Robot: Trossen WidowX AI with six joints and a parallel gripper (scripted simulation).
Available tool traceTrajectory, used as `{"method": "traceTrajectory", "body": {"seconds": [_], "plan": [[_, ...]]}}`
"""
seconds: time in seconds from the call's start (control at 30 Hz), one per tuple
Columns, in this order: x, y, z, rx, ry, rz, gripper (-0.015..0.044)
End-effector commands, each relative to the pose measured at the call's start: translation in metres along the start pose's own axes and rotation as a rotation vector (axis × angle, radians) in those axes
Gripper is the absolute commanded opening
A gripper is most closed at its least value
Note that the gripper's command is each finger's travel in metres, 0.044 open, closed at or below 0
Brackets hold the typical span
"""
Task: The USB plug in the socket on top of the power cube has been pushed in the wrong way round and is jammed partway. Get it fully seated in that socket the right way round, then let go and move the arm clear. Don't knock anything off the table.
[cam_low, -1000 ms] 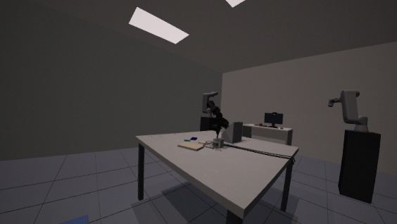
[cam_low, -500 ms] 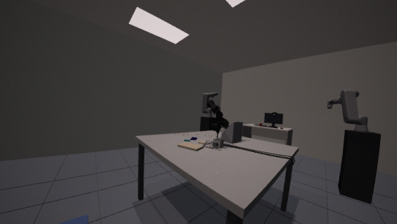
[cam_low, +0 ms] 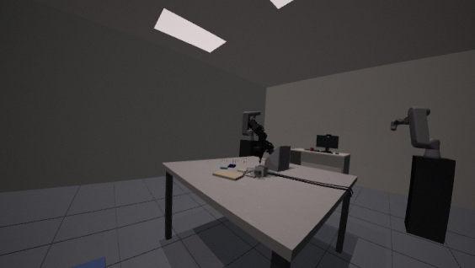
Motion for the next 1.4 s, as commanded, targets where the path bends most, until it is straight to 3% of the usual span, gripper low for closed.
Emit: {"method": "traceTrajectory", "body": {"seconds": [0.0,0.4,1.37], "plan": [[0.0043,-0.0010,0.0004,-0.007,-0.008,0.000,0.0000],[0.0052,-0.0003,0.0001,-0.066,-0.002,0.000,0.0000],[0.0046,-0.0001,0.0000,-0.825,-0.001,0.000,0.0000]]}}
Point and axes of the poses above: the point midway between the two fingers, 35 mm back from their tips, its own x axis back along the fingers, its own y axis across the jaws, z = x × y, the point moved 9 cm from there along x, back along the fingers, and after that the axes turned 12 degrees about -x, right-handed, at the moved point
